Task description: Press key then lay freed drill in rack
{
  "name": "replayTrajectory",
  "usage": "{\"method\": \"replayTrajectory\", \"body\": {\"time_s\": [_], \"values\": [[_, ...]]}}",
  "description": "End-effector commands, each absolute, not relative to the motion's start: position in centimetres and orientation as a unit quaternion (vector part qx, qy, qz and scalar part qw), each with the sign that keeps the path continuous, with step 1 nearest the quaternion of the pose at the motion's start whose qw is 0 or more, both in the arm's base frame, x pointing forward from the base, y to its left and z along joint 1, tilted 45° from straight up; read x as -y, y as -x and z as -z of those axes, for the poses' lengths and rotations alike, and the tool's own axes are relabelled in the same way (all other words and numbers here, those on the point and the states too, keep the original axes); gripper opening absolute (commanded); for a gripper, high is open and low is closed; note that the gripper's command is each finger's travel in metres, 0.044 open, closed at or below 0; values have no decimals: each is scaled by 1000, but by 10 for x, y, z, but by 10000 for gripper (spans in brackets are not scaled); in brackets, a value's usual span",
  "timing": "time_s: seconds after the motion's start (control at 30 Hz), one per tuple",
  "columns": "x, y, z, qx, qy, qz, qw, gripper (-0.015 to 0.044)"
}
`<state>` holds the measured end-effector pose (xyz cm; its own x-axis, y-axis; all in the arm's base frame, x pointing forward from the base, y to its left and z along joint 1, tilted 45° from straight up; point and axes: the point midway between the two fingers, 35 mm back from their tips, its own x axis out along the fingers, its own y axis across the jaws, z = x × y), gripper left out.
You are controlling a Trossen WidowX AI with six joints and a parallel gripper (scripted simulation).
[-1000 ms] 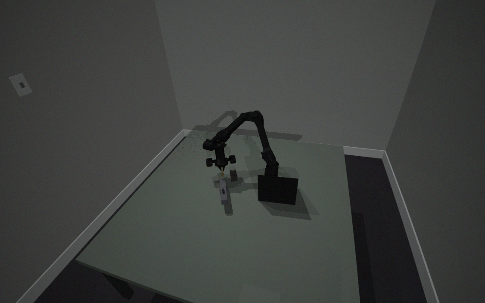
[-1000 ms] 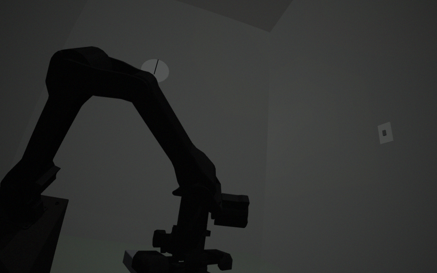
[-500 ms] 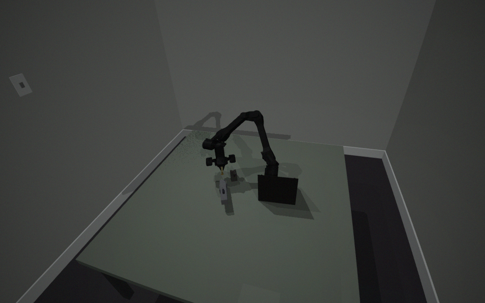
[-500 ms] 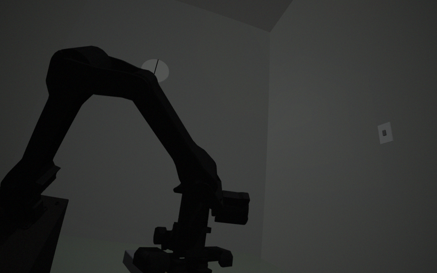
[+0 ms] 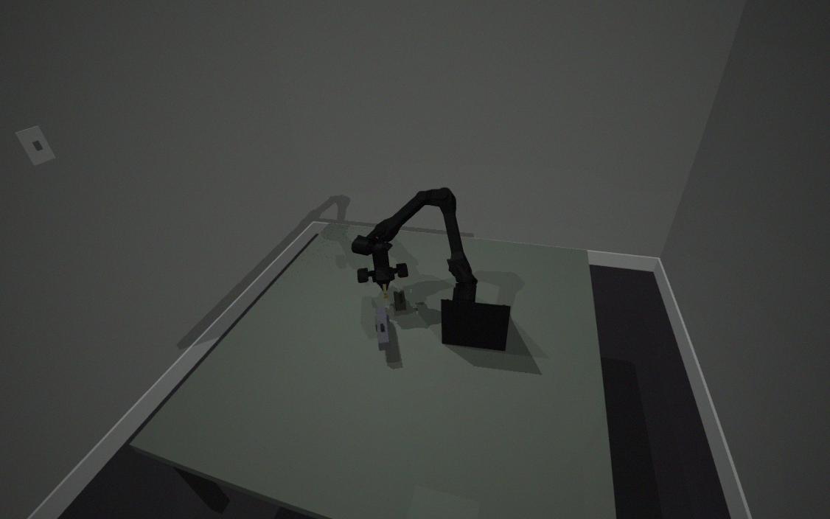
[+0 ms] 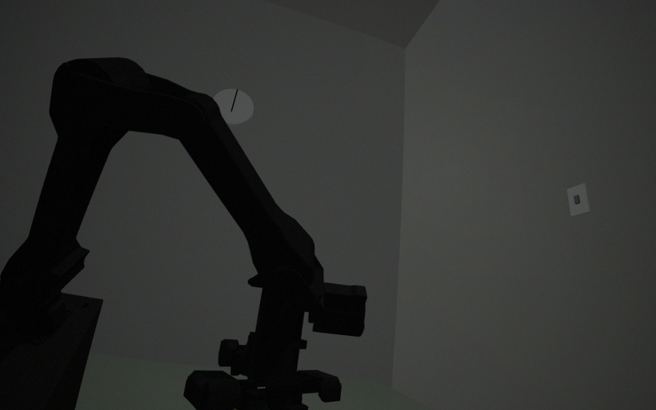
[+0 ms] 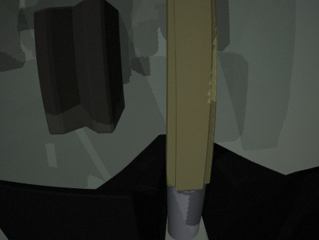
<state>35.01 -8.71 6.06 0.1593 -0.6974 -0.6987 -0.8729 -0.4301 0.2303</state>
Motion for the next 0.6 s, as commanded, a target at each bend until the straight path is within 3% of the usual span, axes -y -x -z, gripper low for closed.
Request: {"method": "replayTrajectory", "body": {"time_s": [0.0,0.57], "values": [[90,-345,-64,-520,754,-385,114,0],[106,-321,-78,-521,754,-385,114,0]]}}
